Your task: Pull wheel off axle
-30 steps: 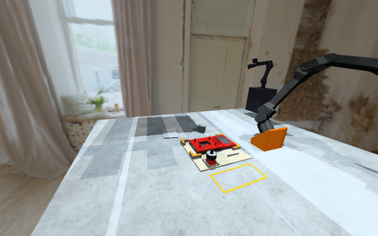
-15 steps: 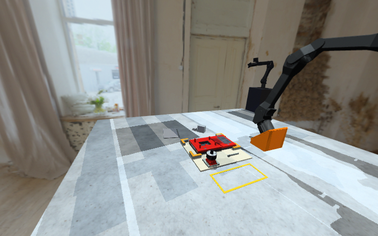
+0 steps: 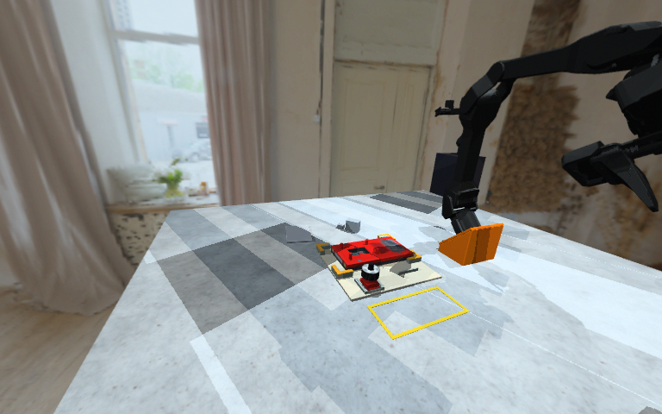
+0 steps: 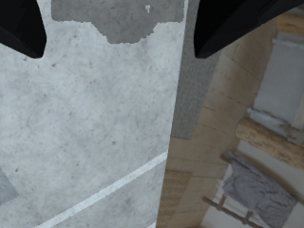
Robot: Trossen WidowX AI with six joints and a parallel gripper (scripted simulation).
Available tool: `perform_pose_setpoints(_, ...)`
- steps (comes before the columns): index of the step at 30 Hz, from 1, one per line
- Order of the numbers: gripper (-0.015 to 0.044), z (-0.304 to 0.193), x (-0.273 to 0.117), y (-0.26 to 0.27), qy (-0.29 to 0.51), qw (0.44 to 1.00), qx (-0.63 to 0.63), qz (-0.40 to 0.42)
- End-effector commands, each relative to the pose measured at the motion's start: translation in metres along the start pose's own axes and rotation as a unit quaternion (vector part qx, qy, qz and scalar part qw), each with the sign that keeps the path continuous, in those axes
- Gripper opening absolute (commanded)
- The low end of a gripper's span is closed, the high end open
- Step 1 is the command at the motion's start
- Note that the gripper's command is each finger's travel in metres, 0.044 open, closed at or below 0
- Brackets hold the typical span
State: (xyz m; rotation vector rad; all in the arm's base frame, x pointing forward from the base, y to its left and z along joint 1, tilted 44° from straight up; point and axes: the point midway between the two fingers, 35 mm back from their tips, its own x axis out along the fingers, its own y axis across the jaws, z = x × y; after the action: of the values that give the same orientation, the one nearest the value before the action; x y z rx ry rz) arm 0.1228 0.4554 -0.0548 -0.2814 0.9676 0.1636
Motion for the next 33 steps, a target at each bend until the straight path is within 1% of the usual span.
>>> perform_pose_setpoints(1,0.0300,0.040,0.018,-0.048,0.017,0.998,-0.021,-0.058)
perform_pose_setpoints(6,0.0300,0.078,0.038,-0.113,0.055,0.990,-0.027,-0.127)
perform_pose_setpoints(12,0.0300,0.111,0.053,-0.201,0.120,0.971,-0.035,-0.201)
perform_pose_setpoints(17,0.0300,0.126,0.056,-0.278,0.188,0.949,-0.040,-0.252)
perform_pose_setpoints(23,0.0300,0.130,0.048,-0.366,0.277,0.915,-0.042,-0.291)
perform_pose_setpoints(25,0.0300,0.130,0.046,-0.375,0.287,0.911,-0.042,-0.294)
perform_pose_setpoints(33,0.0300,0.122,0.046,-0.369,0.287,0.911,-0.042,-0.294)
